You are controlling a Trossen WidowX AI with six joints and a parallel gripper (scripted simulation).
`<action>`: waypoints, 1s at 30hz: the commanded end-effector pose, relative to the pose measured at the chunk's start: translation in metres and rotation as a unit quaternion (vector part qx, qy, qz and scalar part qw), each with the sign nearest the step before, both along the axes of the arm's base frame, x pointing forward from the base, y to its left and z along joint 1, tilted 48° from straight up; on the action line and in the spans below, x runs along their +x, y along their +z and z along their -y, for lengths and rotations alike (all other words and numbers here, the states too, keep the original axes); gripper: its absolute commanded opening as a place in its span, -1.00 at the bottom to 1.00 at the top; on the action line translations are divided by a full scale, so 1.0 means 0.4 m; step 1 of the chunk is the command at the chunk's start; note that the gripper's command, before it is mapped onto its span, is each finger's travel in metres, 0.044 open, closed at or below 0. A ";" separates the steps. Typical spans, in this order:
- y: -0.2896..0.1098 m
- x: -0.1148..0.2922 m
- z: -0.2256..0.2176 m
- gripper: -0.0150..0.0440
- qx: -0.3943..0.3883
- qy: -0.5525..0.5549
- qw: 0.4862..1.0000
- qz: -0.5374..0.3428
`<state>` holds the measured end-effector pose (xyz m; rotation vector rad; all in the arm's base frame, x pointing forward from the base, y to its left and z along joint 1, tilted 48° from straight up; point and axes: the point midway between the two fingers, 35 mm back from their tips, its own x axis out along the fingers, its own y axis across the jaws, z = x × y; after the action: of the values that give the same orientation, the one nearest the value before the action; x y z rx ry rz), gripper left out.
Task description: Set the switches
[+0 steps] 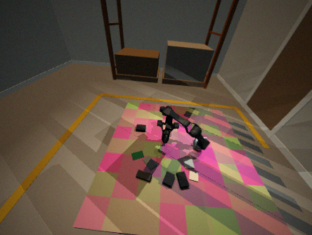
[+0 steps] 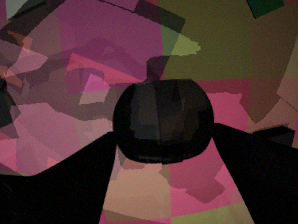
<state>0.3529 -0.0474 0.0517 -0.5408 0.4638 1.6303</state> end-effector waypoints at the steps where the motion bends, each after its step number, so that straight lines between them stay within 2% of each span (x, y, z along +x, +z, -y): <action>1: -0.021 -0.003 -0.001 0.65 0.000 0.010 1.000 -0.005; 30: -0.069 0.003 0.034 0.65 0.001 0.011 1.000 -0.006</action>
<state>0.3557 -0.0637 0.0321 -0.5413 0.4632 1.6304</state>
